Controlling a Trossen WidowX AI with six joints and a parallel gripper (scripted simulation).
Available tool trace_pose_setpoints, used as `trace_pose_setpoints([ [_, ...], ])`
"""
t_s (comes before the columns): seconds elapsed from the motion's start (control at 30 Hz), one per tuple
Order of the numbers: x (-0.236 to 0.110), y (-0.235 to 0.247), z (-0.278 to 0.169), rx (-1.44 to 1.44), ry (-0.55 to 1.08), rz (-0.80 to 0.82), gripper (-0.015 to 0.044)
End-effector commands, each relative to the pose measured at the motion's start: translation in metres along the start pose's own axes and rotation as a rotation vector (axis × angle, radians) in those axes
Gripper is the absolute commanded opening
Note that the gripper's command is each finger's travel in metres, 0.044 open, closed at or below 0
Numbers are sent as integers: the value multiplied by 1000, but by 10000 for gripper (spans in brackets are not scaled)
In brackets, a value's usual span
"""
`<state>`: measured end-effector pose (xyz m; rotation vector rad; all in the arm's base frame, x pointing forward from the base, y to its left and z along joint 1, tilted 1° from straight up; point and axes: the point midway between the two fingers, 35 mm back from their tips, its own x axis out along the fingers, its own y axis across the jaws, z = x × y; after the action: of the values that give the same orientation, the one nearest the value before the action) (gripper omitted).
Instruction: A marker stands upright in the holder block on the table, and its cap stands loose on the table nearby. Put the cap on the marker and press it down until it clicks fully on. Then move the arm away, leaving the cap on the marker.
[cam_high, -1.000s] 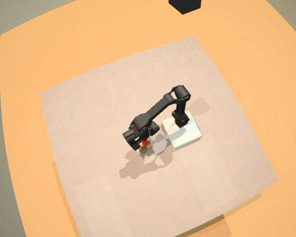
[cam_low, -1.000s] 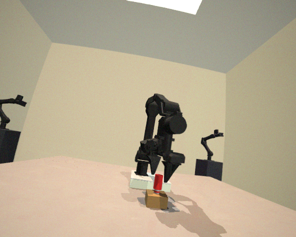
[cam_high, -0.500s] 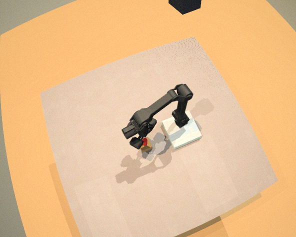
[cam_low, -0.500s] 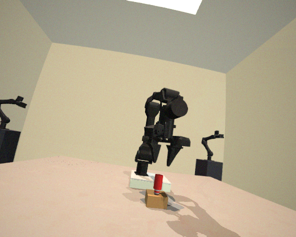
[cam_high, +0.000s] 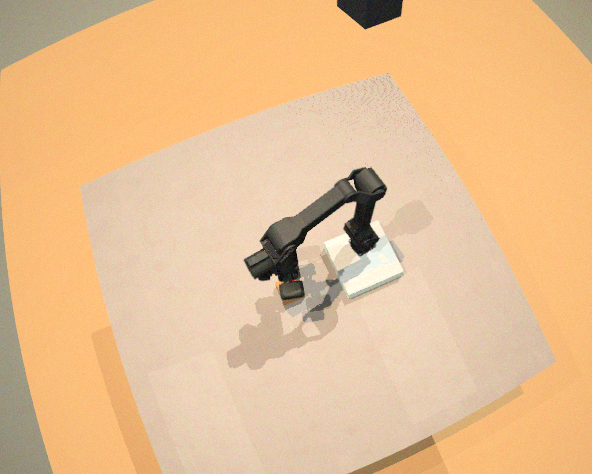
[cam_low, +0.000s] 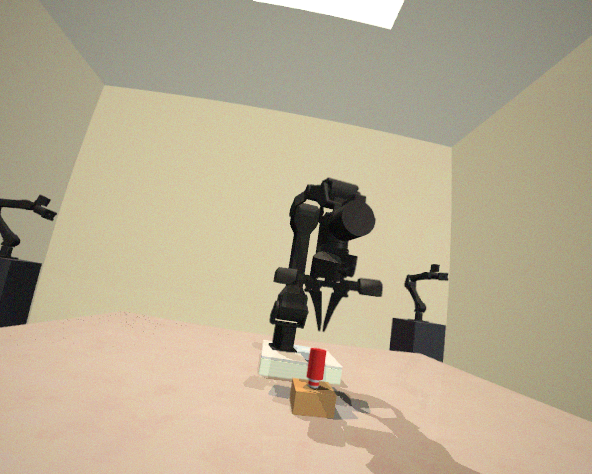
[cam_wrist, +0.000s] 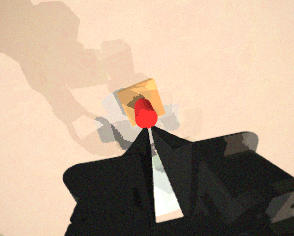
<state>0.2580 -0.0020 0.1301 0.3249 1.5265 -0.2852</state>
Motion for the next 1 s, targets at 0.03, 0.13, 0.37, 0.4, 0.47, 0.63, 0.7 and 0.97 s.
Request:
trace_pose_setpoints([
  [0.03, 1, -1, 0, -216, -5, -2, 0],
  [0.13, 1, -1, 0, -216, -5, -2, 0],
  [0.37, 3, -1, 0, -216, -5, -2, 0],
  [0.4, 4, -1, 0, -216, -5, -2, 0],
  [0.47, 6, -1, 0, -216, -5, -2, 0],
  [0.63, 13, -1, 0, -216, -5, -2, 0],
  [0.7, 16, -1, 0, -216, -5, -2, 0],
  [0.97, 28, -1, 0, -216, -5, -2, 0],
])
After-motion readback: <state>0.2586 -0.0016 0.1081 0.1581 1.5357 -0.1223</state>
